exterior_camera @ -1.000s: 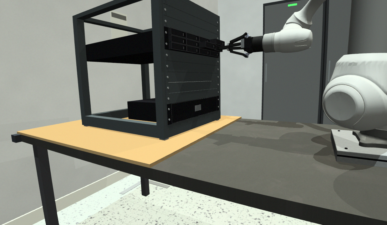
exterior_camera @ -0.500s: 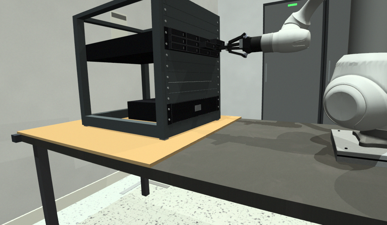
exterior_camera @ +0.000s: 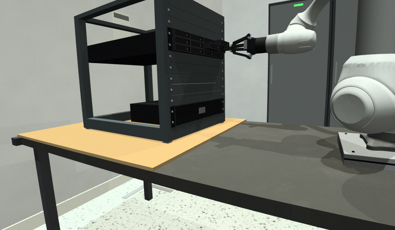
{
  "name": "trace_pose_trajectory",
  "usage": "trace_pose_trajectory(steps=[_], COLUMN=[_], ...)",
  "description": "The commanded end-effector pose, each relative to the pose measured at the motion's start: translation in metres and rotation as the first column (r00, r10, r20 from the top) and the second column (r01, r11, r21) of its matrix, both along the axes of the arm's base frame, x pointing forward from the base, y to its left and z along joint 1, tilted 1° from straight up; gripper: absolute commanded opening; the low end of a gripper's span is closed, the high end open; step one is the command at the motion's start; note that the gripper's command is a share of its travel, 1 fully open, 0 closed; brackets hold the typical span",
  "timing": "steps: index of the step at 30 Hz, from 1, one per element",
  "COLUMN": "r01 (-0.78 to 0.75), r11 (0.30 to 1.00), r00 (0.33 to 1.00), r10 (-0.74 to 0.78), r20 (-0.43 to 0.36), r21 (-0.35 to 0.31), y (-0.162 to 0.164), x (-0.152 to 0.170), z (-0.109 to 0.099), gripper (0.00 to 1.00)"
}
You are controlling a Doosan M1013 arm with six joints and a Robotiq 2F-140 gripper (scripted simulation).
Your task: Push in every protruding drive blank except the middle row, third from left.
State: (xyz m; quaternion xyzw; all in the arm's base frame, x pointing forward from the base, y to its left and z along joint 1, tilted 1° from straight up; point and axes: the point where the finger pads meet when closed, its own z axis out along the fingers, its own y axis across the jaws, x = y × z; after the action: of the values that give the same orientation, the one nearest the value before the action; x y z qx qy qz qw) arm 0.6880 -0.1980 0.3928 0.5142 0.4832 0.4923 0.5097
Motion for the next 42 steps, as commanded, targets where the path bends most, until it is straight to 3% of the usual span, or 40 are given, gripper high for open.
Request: trace_pose_trajectory(steps=[1, 42], r01=[0.000, 0.000], r11=[1.000, 1.000], r00=[1.000, 1.000], r10=[0.000, 0.000], r20=[0.001, 0.001], r21=[0.000, 0.000], y=[-0.0001, -0.0004], x=[0.0003, 0.0089], z=[0.0007, 0.0007], gripper=[0.10, 0.10])
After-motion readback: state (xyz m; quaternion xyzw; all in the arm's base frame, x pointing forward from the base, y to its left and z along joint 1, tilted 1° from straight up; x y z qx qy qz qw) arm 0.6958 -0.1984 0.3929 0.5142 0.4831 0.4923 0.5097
